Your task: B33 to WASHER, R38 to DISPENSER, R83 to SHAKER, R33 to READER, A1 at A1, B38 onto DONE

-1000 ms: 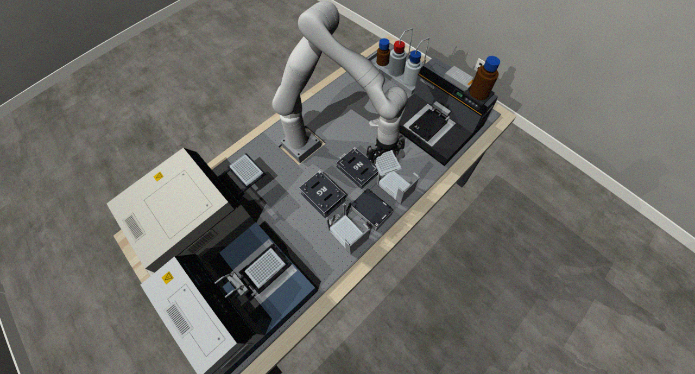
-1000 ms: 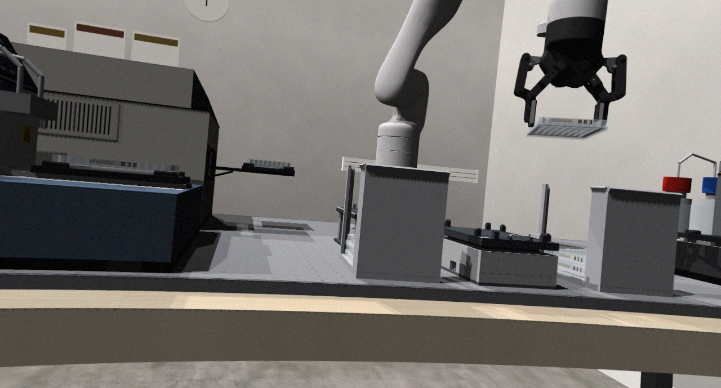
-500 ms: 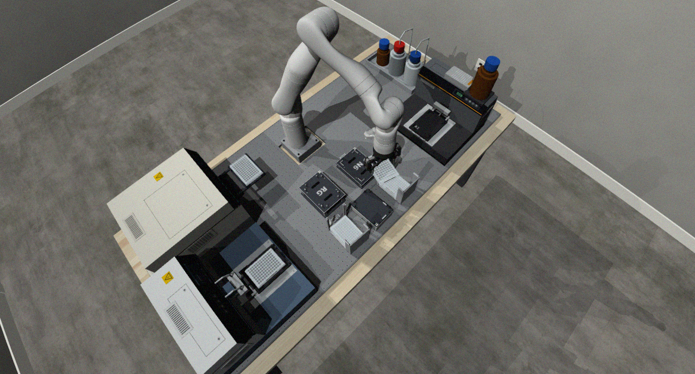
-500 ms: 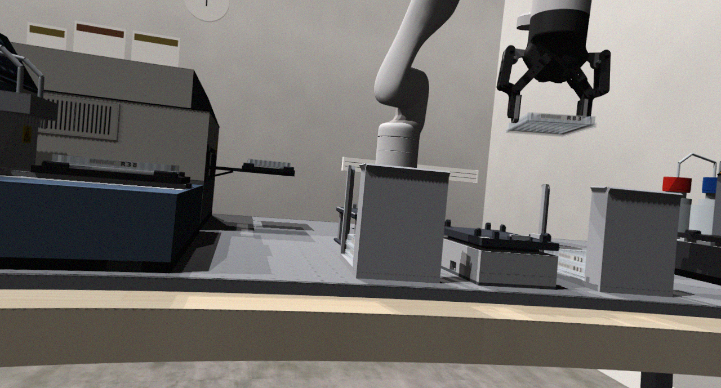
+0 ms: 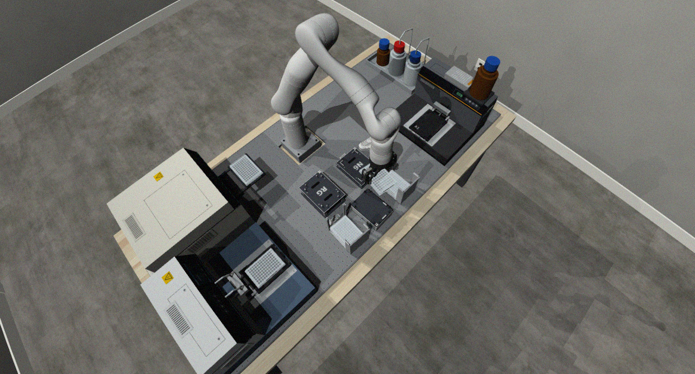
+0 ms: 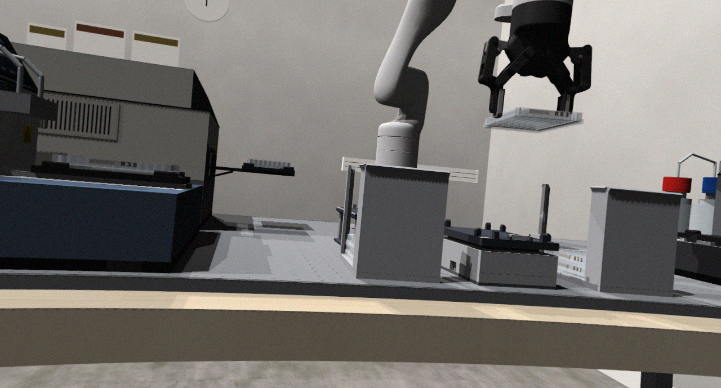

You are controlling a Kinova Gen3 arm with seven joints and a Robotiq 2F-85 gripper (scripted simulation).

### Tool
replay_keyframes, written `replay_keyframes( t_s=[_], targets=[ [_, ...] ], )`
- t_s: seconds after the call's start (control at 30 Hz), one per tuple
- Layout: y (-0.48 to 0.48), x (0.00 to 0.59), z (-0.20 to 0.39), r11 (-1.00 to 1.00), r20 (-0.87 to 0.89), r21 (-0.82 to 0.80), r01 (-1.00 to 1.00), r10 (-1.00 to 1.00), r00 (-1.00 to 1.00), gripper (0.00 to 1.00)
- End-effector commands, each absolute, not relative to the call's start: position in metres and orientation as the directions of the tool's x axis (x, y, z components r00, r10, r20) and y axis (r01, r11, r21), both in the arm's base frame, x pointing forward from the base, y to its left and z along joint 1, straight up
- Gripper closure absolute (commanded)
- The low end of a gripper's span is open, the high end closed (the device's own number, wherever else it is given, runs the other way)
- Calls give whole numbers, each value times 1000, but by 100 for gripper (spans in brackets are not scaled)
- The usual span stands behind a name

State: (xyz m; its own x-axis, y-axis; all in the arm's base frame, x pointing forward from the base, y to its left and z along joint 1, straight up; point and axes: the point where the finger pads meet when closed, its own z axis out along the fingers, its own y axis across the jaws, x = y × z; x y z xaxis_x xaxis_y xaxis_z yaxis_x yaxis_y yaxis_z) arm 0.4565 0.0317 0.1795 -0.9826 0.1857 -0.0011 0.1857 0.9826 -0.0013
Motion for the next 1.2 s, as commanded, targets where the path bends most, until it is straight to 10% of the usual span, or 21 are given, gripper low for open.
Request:
replay_keyframes(
  t_s=[0.0,1.17],
  targets=[
    [19,463,180,989,-2,1,146,146,-989,6],
    [-23,482,180,1000,-2,1,5,5,-1000,6]
  ],
)
